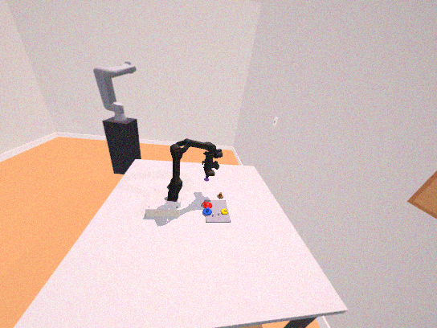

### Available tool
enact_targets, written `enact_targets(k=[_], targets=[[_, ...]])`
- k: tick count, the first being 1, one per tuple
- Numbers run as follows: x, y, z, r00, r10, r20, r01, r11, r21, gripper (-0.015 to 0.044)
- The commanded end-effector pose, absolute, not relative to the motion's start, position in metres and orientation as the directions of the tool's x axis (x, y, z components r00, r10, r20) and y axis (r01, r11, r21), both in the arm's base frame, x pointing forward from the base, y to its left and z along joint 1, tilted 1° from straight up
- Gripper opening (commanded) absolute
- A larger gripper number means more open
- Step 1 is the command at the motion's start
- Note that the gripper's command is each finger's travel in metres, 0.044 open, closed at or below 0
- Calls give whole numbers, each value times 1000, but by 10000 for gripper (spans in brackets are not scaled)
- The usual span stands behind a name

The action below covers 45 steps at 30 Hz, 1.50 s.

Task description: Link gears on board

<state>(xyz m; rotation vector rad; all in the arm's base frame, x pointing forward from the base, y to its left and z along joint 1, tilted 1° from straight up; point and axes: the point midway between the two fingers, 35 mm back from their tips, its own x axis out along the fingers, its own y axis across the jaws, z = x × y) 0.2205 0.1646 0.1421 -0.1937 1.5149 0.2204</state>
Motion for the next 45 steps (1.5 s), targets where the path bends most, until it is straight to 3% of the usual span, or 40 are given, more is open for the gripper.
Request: enact_targets(k=[1,45], targets=[[225,159,139,43,18,-999,-267,964,5,0],[276,84,112,43,14,-999,-260,966,2,0]])
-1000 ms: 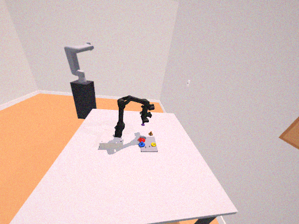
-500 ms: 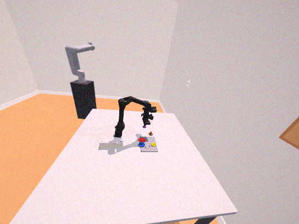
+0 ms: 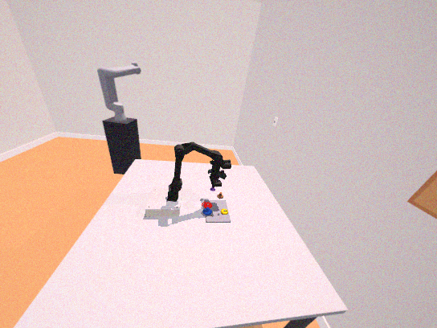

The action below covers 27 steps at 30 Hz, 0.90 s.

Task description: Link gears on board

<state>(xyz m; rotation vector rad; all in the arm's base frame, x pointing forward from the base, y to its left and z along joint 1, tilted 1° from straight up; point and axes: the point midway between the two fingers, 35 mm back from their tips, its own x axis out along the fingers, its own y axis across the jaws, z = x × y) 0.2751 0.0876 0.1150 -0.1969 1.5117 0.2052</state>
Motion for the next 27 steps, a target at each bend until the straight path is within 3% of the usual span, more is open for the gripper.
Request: enact_targets(k=[1,27], targets=[[277,82,112,43,13,-999,-260,966,2,0],[293,28,96,43,7,-999,-260,966,-5,0]])
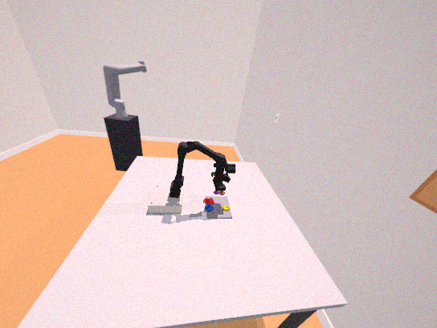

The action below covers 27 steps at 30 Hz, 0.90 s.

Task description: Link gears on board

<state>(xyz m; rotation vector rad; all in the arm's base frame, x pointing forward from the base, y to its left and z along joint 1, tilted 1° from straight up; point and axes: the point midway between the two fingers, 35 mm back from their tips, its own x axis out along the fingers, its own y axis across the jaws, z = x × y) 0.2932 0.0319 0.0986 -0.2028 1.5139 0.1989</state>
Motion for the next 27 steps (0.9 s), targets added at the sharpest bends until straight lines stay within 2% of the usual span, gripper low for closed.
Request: enact_targets(k=[1,27], targets=[[294,26,95,43,6,-999,-261,965,-5,0],[299,-32,80,45,-3,-999,-272,962,-15,0]])
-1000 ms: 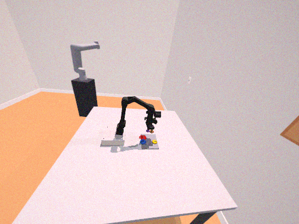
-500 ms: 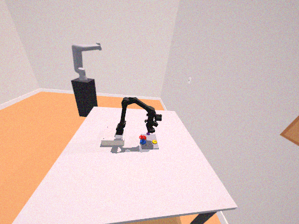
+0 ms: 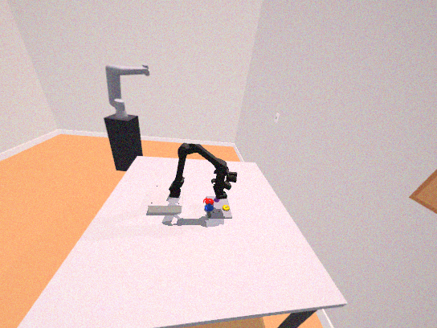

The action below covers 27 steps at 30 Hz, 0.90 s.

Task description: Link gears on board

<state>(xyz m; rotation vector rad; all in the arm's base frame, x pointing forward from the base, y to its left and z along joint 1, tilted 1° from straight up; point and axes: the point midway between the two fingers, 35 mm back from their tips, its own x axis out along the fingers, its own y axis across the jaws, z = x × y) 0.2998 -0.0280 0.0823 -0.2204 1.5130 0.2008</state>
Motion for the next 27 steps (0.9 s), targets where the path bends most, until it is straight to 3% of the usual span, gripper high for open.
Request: enact_targets(k=[1,27], targets=[[299,-34,79,45,-3,-999,-273,962,-15,0],[296,-74,70,45,-10,-999,-268,963,-22,0]])
